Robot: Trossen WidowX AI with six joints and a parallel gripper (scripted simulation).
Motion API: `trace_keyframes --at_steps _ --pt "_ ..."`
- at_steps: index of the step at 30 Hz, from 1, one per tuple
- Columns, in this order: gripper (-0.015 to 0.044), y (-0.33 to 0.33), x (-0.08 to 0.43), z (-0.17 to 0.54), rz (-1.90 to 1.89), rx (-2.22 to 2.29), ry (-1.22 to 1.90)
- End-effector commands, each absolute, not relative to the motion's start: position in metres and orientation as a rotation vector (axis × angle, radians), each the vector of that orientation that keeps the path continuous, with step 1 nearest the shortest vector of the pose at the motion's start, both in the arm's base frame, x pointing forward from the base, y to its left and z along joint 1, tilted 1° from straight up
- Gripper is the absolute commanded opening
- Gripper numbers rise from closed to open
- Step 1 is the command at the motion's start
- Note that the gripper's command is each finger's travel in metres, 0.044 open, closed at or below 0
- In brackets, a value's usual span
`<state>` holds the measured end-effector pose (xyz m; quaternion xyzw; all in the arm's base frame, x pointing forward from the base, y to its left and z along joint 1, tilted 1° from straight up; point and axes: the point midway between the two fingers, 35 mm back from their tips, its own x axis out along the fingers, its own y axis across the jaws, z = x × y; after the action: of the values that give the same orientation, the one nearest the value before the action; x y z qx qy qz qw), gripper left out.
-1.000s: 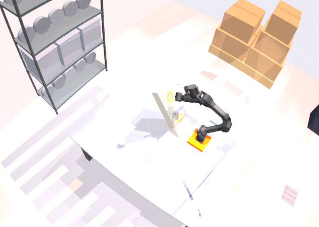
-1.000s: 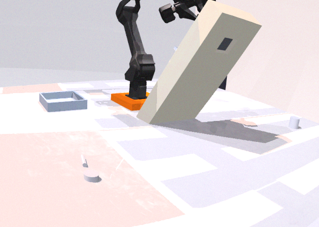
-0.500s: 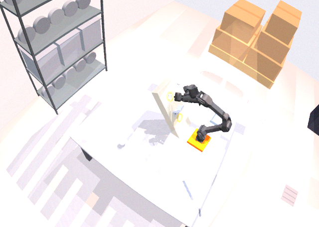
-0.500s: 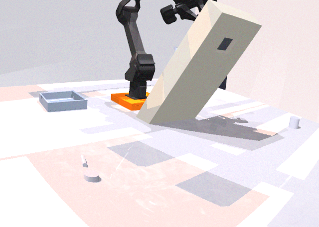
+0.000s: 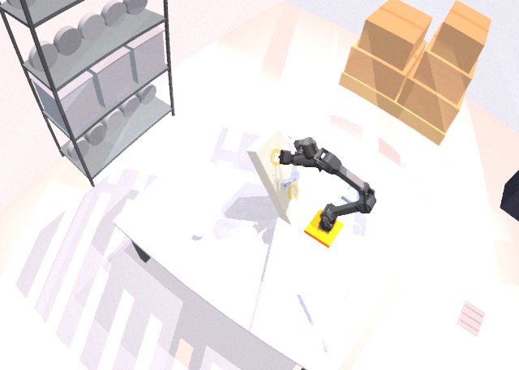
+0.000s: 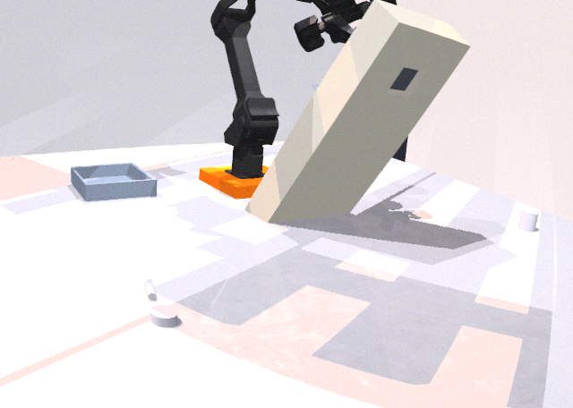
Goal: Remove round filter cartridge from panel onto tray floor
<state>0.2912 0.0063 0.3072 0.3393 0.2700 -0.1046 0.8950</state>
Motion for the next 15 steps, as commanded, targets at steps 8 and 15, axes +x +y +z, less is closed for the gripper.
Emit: trace_keyframes --at_steps 8,15 --pt "0.0107 0.006 0.3075 0.2939 -0.22 0.705 0.567" --pt "0.0107 0.0062 0.3081 0.2931 -0.22 0.705 0.567"
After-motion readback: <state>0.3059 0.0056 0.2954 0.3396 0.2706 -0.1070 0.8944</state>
